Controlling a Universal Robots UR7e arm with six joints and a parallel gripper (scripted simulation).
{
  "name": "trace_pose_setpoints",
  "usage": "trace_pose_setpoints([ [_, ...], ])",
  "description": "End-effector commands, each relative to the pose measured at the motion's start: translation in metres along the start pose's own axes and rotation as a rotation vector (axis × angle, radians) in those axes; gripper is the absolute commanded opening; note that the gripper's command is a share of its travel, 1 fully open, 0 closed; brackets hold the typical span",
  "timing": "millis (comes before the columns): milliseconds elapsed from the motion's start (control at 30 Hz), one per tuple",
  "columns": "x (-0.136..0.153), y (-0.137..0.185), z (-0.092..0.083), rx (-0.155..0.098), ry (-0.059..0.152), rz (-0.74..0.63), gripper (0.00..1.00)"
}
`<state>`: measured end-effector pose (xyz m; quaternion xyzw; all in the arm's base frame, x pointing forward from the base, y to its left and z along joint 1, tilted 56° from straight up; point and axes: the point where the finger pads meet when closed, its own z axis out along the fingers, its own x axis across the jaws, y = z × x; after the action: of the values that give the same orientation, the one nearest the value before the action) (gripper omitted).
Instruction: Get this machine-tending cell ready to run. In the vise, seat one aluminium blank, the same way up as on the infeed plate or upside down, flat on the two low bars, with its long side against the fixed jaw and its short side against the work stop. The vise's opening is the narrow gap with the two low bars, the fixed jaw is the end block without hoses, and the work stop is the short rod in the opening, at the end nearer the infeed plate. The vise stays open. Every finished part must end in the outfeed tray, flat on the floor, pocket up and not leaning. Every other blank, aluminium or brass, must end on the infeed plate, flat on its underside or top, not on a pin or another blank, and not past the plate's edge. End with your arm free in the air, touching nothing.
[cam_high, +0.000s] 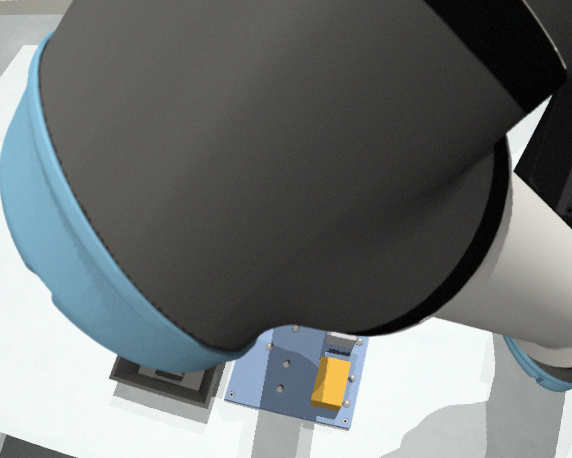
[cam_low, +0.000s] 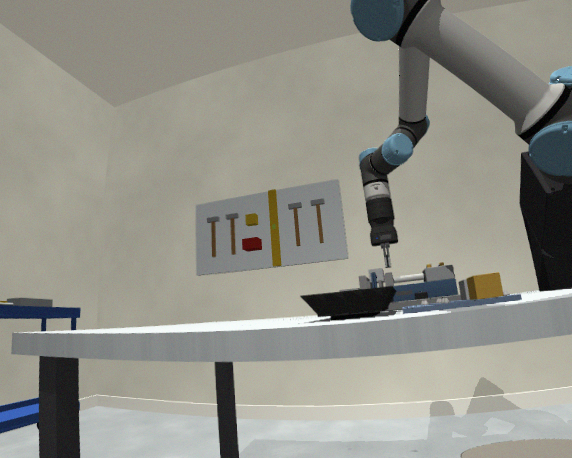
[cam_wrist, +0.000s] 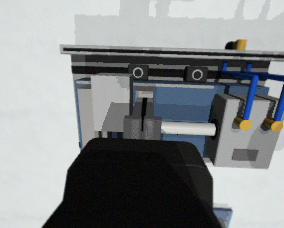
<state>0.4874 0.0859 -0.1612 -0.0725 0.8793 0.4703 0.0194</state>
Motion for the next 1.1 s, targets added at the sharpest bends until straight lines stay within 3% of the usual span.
trace_pose_setpoints([
  [0,0.001,0.000,0.003,-0.001,0.001,0.001,0.00],
  [1067,0.001,0.000,0.015,-0.002,0.002,0.002,0.00],
])
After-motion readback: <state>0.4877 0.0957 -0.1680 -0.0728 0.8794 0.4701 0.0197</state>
